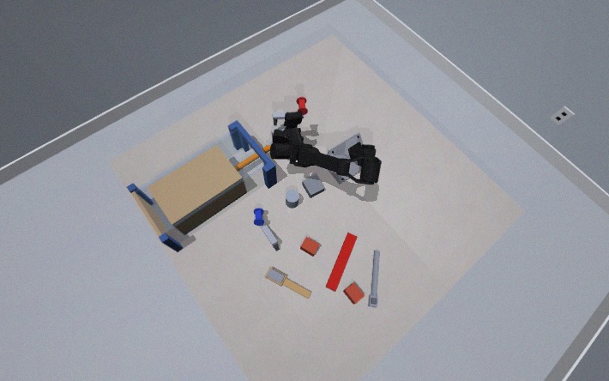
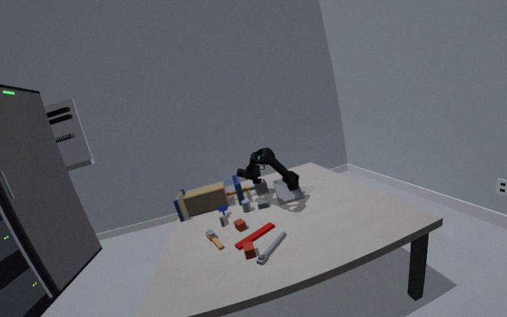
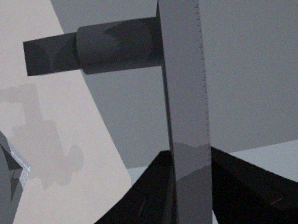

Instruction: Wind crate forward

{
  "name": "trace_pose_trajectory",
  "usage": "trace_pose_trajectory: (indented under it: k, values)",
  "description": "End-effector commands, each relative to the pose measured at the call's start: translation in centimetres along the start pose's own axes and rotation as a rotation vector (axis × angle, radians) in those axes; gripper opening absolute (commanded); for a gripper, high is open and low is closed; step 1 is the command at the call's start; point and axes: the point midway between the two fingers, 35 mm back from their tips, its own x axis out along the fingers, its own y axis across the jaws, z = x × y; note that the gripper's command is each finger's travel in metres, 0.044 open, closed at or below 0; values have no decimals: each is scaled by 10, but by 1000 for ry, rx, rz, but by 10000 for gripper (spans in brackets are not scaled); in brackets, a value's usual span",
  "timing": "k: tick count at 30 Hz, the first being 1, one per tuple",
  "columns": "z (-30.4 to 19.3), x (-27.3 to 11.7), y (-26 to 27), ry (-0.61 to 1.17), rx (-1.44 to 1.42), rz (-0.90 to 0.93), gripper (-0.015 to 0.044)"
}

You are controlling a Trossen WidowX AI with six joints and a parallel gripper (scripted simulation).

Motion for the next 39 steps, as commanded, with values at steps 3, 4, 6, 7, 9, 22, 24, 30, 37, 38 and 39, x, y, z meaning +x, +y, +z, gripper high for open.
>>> trace_pose_trajectory:
  k: [3, 4, 6, 7, 9, 22, 24, 30, 37, 38, 39]
  values:
    - [-18, -9, 5, 0, 3, 0, 0]
    - [-22, -11, 6, 0, 2, 0, 0]
    - [-30, -14, 8, 0, 2, 0, 0]
    - [-34, -16, 9, 0, 2, 0, 0]
    - [-39, -18, 11, 1, 2, 0, 0]
    - [-42, -13, 17, -7, -90, -60, 0]
    - [-43, -12, 20, -7, -90, -60, 0]
    - [-44, -12, 27, -7, -90, -60, 0]
    - [-45, -12, 35, -6, -90, -60, 0]
    - [-45, -11, 37, -6, -90, -59, 0]
    - [-45, -11, 39, -6, -90, -59, 0]
